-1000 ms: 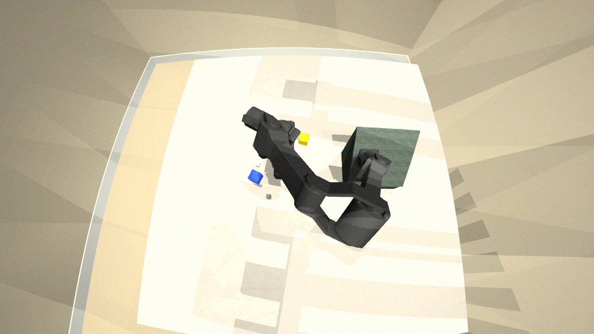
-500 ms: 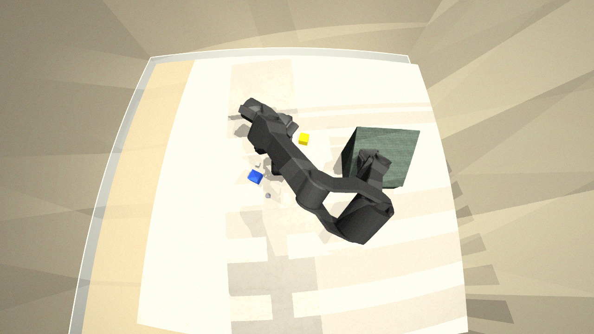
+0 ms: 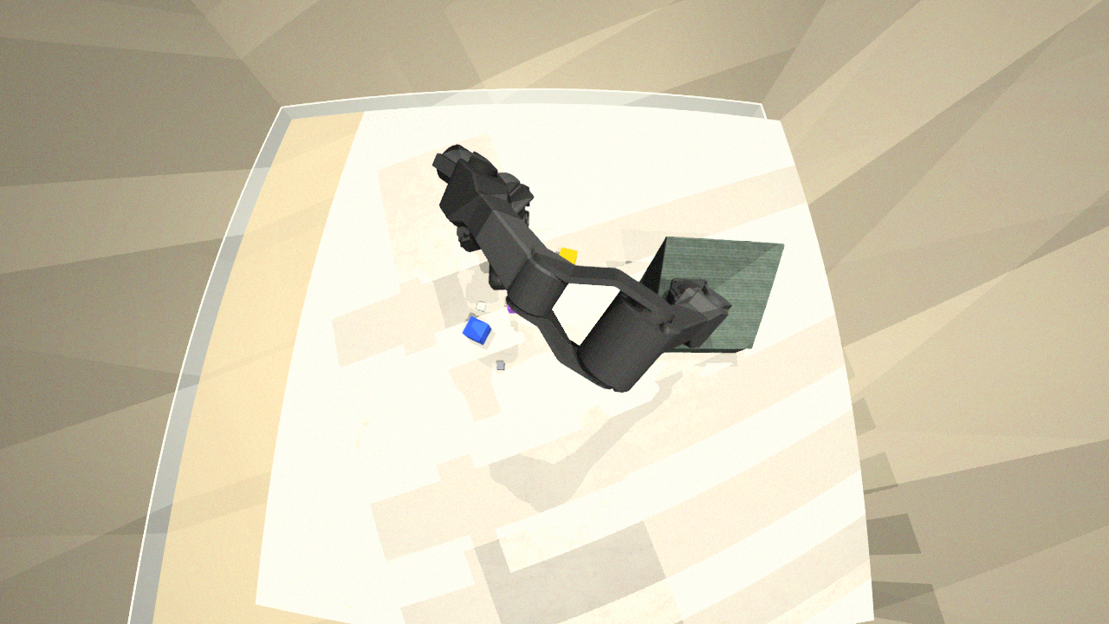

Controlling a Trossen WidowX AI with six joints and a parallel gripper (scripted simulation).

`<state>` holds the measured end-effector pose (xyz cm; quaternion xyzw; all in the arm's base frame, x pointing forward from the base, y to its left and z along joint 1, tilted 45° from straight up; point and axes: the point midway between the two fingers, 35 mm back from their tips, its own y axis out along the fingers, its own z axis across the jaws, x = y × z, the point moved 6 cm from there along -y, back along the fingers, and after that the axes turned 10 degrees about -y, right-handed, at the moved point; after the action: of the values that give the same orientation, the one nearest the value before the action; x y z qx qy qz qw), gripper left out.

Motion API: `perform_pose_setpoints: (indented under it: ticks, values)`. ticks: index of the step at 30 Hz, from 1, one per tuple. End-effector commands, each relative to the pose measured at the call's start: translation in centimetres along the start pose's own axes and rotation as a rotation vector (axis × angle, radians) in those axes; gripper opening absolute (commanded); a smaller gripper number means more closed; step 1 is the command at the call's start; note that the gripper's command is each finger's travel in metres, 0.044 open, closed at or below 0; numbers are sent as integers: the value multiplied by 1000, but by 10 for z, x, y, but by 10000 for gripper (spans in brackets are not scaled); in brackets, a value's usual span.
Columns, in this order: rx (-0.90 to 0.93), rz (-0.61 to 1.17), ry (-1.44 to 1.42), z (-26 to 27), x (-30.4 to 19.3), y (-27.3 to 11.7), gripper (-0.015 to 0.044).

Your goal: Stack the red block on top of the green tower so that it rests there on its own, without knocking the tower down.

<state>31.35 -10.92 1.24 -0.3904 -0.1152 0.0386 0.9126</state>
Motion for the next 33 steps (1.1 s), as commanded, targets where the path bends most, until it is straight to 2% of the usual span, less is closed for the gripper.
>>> perform_pose_setpoints:
  ticks: [1, 15, 33]
  values:
    - [-1, 5, 0, -21, 2, 1, 0]
    - [0, 3, -5, -81, 3, 5, 0]
    - [1, 2, -6, -85, 4, 42, 0]
